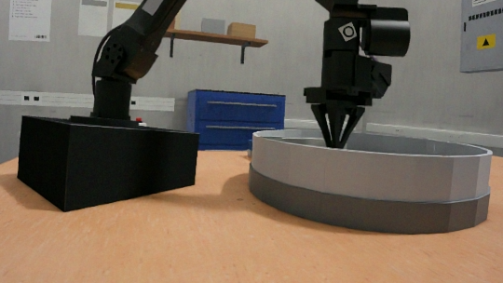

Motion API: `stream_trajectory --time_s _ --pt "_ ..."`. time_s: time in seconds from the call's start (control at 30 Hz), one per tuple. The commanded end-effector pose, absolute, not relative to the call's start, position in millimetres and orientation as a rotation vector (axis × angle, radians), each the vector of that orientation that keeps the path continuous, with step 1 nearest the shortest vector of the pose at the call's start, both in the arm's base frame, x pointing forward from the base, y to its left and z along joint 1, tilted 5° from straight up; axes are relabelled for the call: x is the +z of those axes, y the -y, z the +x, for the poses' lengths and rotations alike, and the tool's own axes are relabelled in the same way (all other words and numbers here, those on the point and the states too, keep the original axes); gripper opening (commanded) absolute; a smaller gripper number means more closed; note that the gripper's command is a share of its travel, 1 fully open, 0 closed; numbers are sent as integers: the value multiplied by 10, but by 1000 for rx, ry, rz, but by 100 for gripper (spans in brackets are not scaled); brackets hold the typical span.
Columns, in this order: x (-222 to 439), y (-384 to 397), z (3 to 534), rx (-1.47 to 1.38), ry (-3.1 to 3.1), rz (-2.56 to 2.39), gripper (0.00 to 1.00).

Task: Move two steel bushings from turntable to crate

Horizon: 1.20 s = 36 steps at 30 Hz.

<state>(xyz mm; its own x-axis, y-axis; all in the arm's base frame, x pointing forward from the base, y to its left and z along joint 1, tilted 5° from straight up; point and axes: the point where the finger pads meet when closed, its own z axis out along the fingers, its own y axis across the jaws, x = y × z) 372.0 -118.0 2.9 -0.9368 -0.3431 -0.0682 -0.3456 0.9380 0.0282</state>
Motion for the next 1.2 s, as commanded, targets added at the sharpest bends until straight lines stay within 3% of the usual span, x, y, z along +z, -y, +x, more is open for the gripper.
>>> stream_trajectory --time_s 0.0,1.17 --pt "71 1243 3819 60 -2999 -515 13" --pt "39 1238 3824 66 -3005 -513 13"
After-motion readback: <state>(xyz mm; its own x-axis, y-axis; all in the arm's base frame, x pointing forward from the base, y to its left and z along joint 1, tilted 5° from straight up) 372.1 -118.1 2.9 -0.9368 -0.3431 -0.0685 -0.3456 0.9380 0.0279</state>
